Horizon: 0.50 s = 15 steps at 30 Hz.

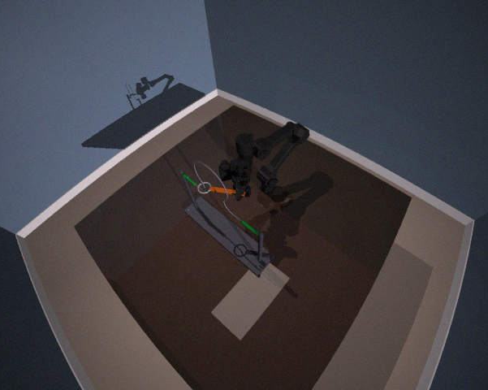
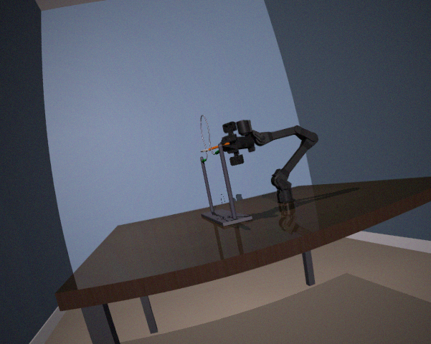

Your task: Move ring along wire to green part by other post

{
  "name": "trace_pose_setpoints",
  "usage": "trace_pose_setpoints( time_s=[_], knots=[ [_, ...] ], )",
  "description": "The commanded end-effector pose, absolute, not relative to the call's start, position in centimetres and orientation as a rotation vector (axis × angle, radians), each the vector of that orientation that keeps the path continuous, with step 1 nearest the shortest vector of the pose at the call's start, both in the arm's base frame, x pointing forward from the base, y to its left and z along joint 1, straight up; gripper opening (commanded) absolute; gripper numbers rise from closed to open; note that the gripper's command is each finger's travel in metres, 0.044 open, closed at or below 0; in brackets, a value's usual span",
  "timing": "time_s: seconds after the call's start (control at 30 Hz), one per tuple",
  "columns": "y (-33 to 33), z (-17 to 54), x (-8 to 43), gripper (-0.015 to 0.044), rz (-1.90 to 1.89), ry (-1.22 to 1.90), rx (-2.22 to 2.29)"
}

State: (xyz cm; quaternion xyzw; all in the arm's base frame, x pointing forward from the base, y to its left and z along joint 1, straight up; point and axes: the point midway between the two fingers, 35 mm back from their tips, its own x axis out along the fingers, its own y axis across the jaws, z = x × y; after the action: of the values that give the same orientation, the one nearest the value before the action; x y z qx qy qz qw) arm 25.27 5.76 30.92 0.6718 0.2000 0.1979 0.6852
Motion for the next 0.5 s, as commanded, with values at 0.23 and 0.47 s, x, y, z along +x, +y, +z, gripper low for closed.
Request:
trace_pose_setpoints(
  time_s=[0.23,0.47],
  knots=[
    [5.5,34.7,25.1,-0.015,0.52,0.411,1.728],
    [4.9,36.7,25.1,-0.015,0.557,0.39,1.856]
  ],
)
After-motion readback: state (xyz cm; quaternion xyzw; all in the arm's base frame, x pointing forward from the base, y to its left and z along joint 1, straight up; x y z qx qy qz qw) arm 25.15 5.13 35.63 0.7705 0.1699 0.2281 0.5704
